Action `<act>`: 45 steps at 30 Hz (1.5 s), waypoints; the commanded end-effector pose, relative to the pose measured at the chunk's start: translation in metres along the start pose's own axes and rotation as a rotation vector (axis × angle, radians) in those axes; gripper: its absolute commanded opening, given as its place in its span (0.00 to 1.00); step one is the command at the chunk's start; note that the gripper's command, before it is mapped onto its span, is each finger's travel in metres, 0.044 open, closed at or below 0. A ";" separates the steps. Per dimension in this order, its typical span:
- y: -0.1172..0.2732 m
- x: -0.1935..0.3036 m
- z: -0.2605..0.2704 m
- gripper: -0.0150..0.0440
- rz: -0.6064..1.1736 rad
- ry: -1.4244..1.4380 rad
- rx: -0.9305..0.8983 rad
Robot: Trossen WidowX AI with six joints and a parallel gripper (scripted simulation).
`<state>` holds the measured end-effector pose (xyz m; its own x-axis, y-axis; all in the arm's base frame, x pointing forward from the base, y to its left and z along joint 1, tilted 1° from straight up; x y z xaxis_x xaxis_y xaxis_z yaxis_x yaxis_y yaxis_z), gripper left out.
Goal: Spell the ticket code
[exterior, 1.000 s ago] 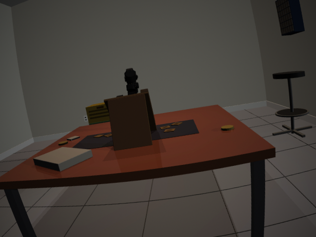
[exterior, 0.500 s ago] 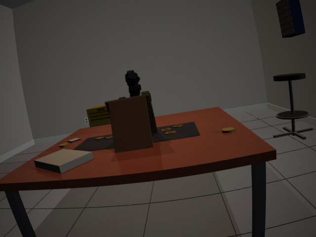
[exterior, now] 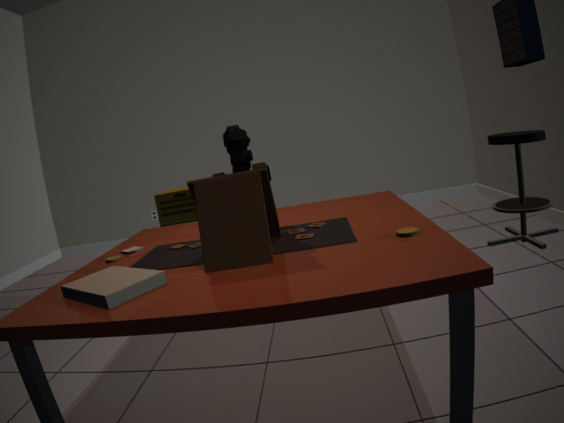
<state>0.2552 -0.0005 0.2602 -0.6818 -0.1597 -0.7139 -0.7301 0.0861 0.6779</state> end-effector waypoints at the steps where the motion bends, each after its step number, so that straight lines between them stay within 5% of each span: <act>1: 0.006 0.000 0.000 0.75 -0.002 -0.007 0.007; 45: 0.027 0.002 0.004 0.75 -0.001 -0.008 0.006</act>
<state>0.2359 0.0049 0.2745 -0.6831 -0.1582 -0.7130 -0.7289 0.0870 0.6791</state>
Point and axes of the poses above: the point midway between the two fingers, 35 mm back from their tips, its own y axis back along the fingers, its own z axis across the jaws, x = y × z, the point moved 10 cm from there along y, back along the fingers, and after that the axes turned 15 degrees about y, right-handed, at the moved point
